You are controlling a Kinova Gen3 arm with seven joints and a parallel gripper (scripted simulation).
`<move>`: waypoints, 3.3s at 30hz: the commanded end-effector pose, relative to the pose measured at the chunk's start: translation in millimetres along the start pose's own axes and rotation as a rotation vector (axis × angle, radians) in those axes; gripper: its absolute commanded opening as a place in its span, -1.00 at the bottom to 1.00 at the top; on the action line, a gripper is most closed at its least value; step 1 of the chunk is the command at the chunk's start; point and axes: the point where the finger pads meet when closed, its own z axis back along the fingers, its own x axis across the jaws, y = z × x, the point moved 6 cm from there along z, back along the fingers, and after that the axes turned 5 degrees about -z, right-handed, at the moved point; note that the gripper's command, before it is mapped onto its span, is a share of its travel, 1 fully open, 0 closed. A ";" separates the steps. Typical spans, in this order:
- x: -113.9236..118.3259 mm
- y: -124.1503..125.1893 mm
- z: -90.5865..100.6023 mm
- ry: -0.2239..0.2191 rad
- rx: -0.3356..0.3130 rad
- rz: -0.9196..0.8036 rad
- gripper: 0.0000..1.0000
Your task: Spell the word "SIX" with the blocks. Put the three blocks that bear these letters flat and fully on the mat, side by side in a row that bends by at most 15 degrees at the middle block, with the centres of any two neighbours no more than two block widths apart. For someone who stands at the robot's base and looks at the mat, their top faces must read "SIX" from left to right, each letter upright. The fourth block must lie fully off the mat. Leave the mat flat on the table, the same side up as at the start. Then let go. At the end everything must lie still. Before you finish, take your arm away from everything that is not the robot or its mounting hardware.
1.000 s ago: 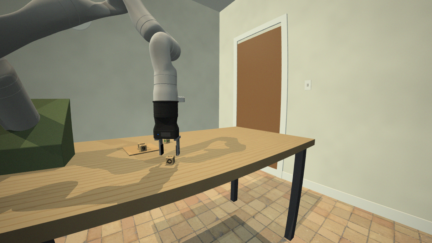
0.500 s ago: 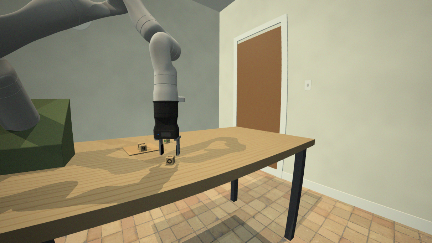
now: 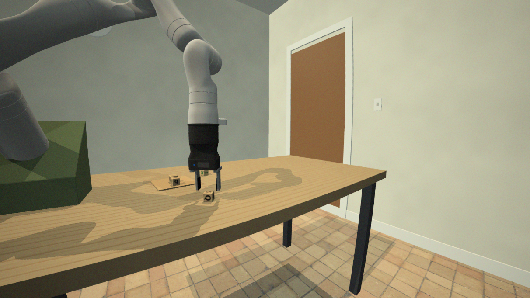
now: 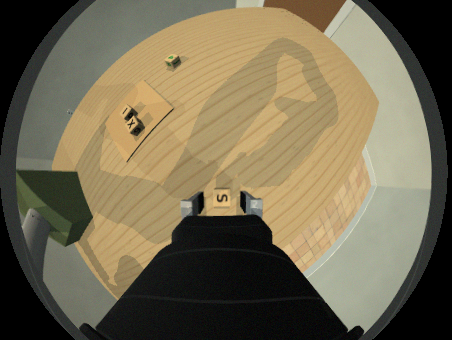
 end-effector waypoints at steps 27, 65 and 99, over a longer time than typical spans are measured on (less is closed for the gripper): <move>0.3 0.4 0.4 -0.001 0.001 0.000 1.00; 0.4 0.4 -31.7 -0.001 0.001 0.000 1.00; 0.4 0.4 -31.7 -0.001 0.001 0.000 0.58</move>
